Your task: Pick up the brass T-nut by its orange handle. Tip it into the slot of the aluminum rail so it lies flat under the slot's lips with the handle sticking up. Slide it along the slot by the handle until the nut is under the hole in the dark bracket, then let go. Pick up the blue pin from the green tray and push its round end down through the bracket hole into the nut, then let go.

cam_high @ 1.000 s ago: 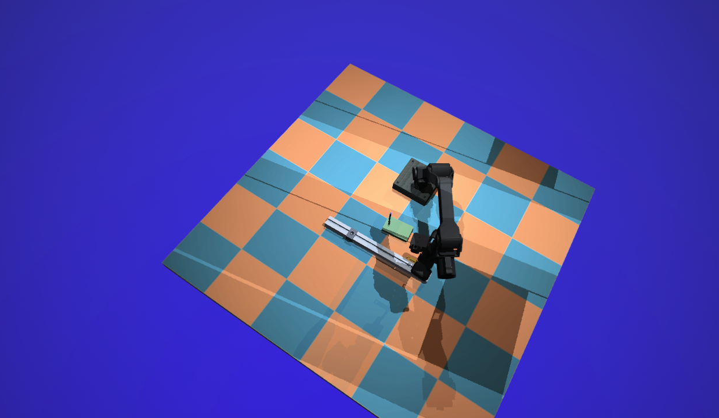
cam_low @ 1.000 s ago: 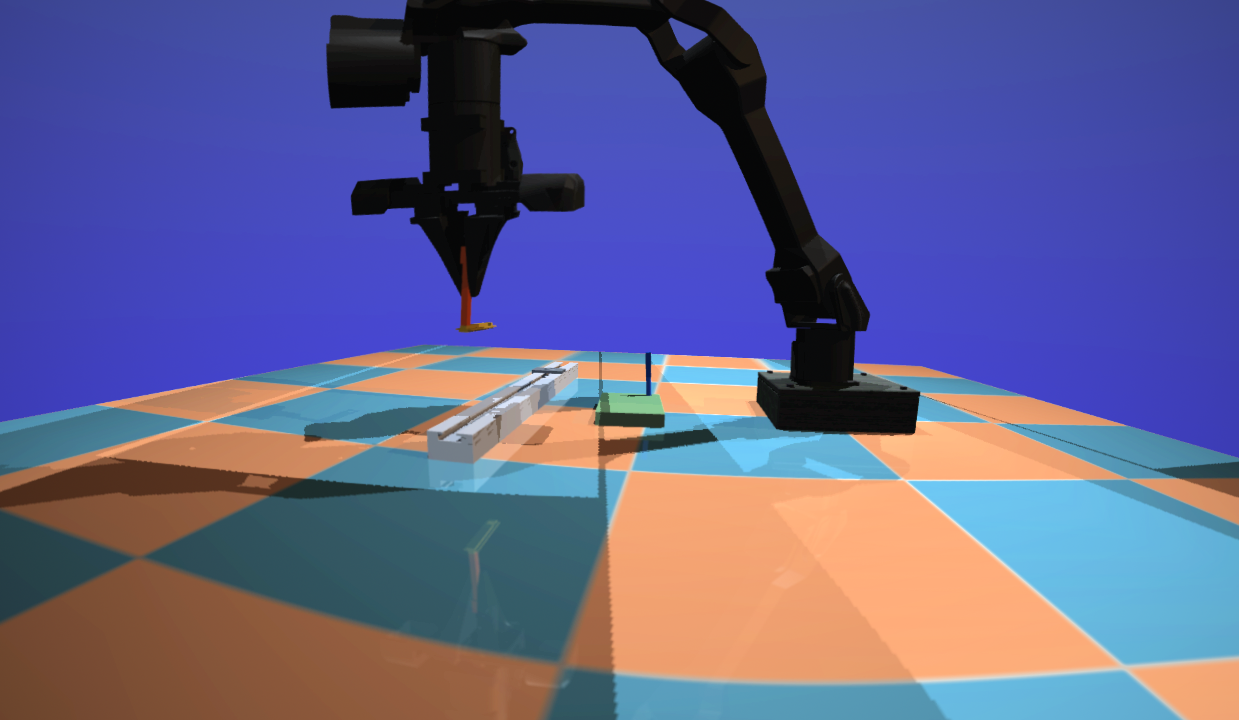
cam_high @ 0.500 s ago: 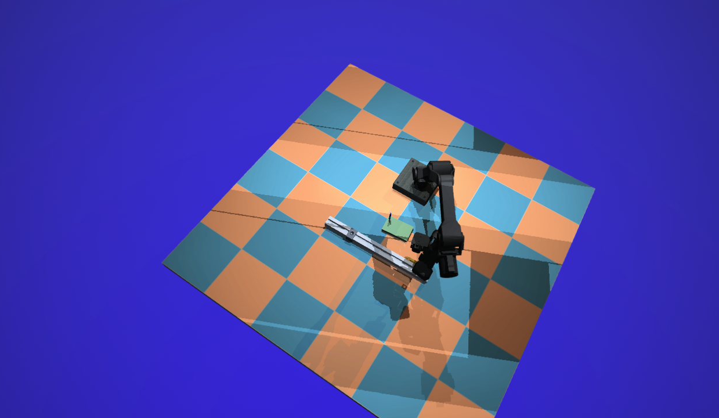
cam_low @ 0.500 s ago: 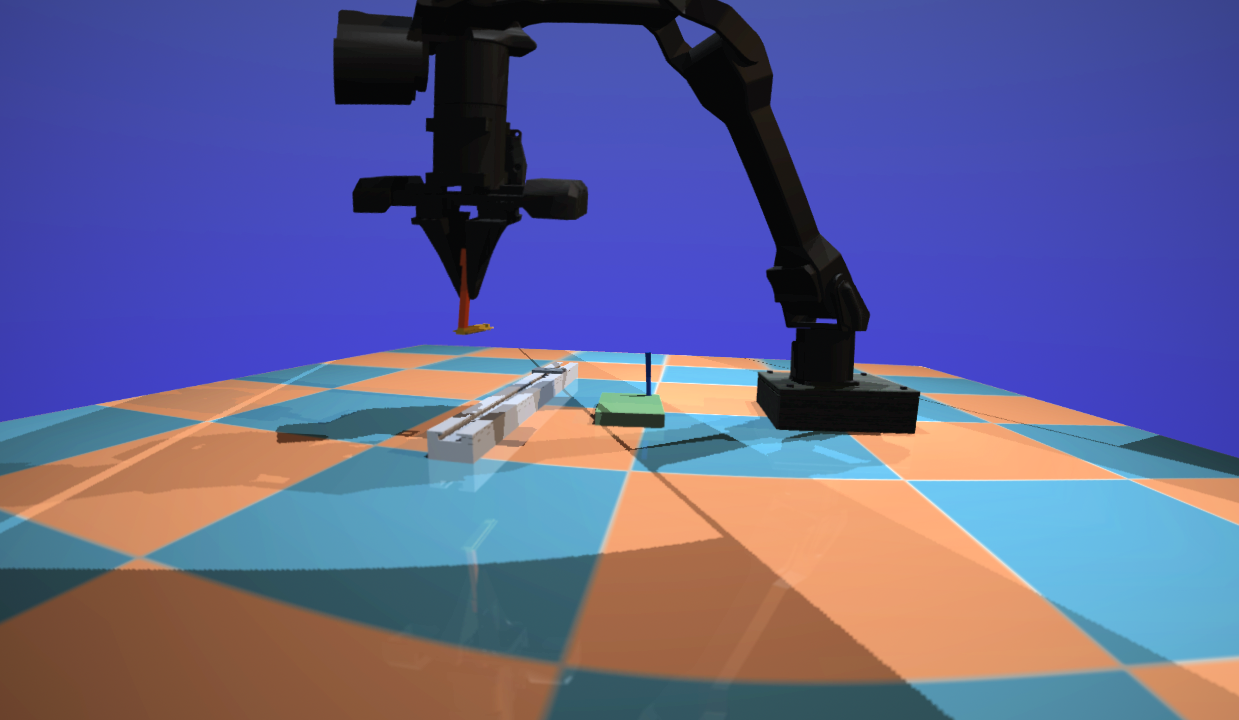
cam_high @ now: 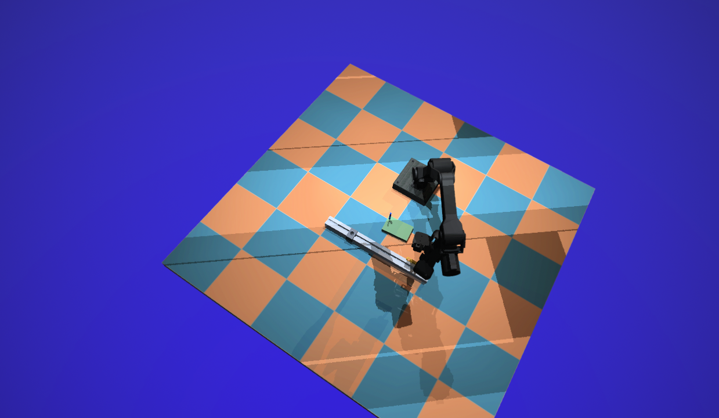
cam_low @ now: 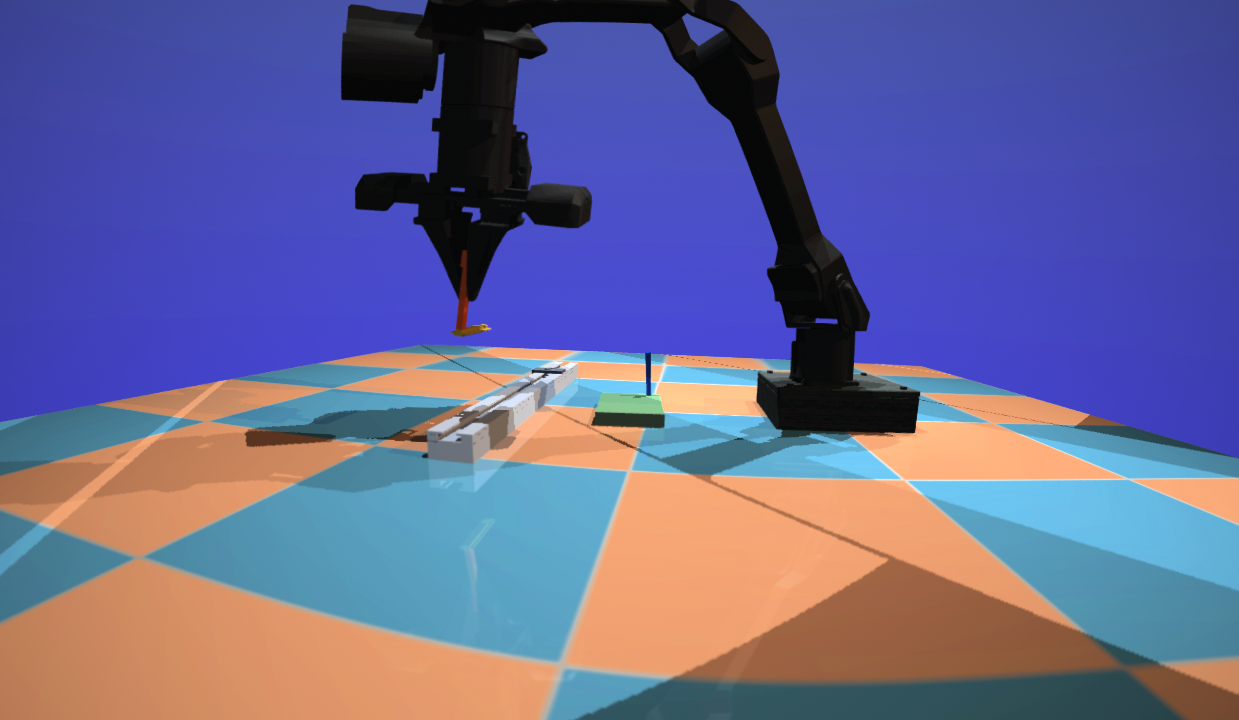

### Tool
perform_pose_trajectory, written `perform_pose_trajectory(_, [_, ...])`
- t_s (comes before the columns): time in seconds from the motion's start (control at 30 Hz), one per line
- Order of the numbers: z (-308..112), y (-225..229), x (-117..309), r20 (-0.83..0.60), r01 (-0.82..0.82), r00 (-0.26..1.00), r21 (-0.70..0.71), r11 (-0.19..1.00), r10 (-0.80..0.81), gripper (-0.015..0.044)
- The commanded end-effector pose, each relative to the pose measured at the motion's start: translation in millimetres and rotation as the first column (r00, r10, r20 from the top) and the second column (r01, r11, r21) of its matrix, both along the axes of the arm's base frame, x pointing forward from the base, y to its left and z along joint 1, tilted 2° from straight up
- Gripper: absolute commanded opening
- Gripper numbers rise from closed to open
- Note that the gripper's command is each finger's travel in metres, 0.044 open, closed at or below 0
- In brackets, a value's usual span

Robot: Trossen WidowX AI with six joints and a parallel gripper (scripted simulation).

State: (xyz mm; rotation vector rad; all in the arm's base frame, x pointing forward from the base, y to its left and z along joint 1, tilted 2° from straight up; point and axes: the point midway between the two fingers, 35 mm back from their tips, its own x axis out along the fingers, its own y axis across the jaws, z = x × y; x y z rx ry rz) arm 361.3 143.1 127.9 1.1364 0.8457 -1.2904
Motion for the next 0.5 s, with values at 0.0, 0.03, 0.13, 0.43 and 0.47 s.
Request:
perform_pose_trajectory(0.0, [-1.0, -0.4, -0.9, 0.016, 0.003, 1.000, -0.006, 1.000, -0.003, -0.0150])
perform_pose_trajectory(0.03, [-1.1, -0.3, -1.0, 0.019, 0.003, 1.000, -0.007, 1.000, -0.003, -0.0150])
perform_pose_trajectory(0.13, [-1.4, 0.0, -1.2, 0.029, 0.002, 1.000, -0.009, 1.000, -0.002, -0.0150])
perform_pose_trajectory(0.43, [-2.3, 0.8, -2.1, 0.057, 0.000, 0.998, -0.014, 1.000, 0.001, -0.0150])
perform_pose_trajectory(0.47, [-2.4, 0.8, -2.2, 0.060, 0.000, 0.998, -0.015, 1.000, 0.001, -0.0150])
